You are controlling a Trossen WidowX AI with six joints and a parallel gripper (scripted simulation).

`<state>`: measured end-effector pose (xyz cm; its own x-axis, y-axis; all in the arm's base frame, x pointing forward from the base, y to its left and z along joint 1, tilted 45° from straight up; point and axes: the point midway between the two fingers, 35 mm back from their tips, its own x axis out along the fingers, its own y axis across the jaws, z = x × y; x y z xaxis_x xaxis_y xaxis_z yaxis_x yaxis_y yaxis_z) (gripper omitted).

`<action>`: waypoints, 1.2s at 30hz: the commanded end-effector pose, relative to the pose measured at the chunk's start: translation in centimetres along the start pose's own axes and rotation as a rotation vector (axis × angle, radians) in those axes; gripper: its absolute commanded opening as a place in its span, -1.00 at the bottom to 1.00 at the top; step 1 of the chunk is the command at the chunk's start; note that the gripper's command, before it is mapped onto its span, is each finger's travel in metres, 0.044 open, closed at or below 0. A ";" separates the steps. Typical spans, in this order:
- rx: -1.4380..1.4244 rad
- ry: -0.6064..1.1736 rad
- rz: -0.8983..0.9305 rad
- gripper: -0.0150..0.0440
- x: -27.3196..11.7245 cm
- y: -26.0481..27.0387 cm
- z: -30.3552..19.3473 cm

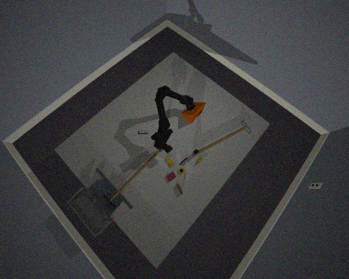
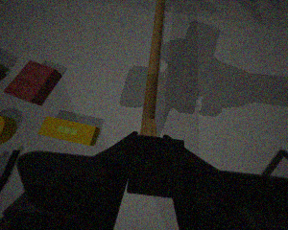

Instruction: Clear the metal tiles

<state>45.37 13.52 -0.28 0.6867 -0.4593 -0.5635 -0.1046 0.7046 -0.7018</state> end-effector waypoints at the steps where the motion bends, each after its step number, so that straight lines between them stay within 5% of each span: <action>1: 0.002 -0.022 0.006 -0.49 -1.1 0.3 0.2; 36: 0.001 -0.025 0.008 -0.49 -4.3 0.6 -4.3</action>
<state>39.68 13.08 -0.66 0.6887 -0.4514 -0.5675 -0.1164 0.7037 -0.7009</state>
